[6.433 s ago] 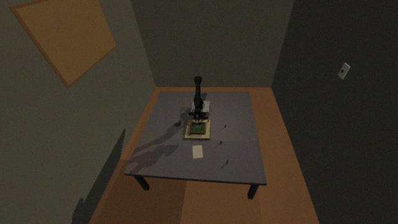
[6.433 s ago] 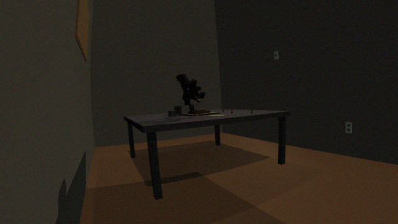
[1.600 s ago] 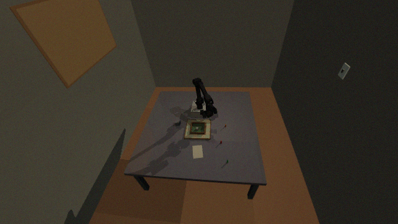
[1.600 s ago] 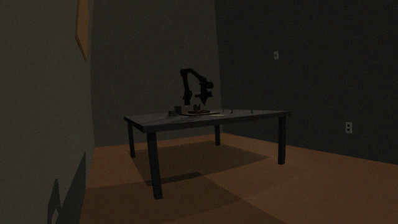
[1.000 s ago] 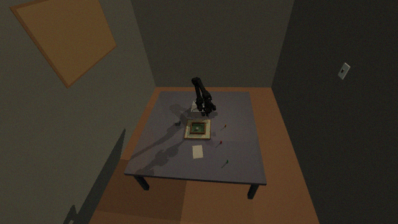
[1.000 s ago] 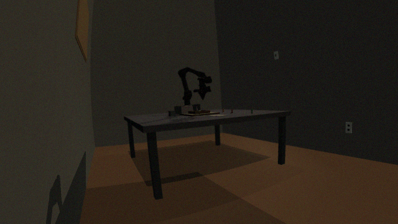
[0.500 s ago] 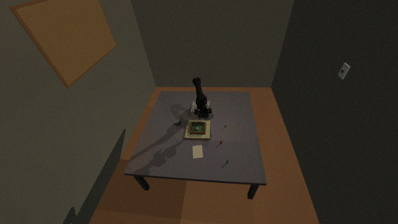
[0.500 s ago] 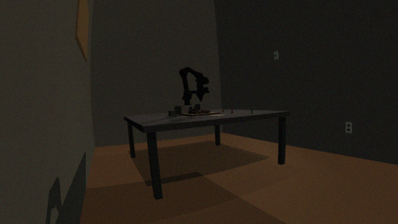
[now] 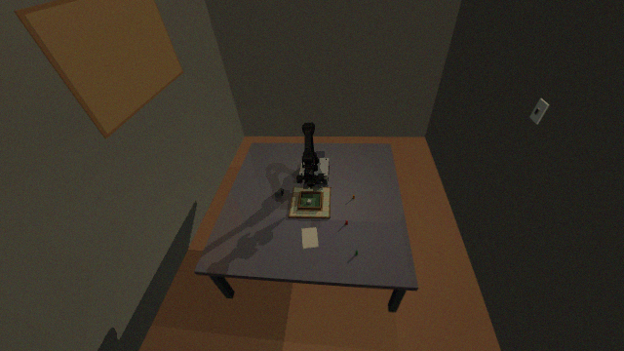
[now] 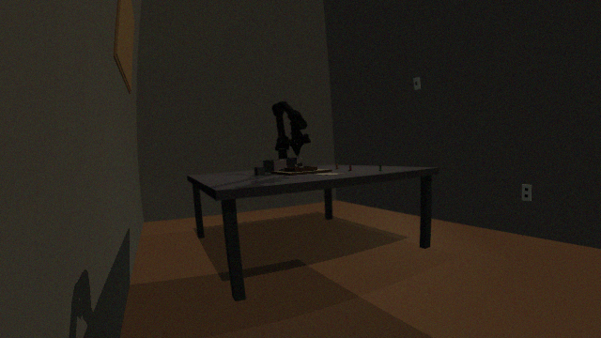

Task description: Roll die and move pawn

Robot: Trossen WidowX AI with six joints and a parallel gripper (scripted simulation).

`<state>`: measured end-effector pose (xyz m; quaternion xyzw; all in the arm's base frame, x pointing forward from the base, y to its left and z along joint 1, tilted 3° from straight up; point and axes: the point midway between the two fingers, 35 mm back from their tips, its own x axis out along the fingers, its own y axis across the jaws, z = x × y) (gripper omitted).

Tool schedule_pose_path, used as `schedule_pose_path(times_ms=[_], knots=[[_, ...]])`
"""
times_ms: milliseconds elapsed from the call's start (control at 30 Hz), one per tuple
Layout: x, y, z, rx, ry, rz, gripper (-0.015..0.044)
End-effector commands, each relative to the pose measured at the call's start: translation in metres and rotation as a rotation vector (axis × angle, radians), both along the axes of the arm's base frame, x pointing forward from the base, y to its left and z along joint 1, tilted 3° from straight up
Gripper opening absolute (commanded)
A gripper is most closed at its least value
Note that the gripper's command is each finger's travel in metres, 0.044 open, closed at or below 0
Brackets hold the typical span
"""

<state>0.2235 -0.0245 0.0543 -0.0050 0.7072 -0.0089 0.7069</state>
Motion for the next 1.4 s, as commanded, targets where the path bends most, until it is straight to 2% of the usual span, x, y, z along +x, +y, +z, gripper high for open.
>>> schedule_pose_path(times_ms=[0, 867, 1100, 1367], knots=[[-0.002, -0.017, -0.008, -0.004, 0.014, 0.001, 0.0], [-0.033, -0.118, -0.037, -0.015, 0.021, -0.004, 0.0], [-0.034, -0.121, -0.043, -0.016, 0.022, -0.004, 0.0], [-0.035, -0.122, -0.072, -0.016, 0.022, -0.004, 0.0]])
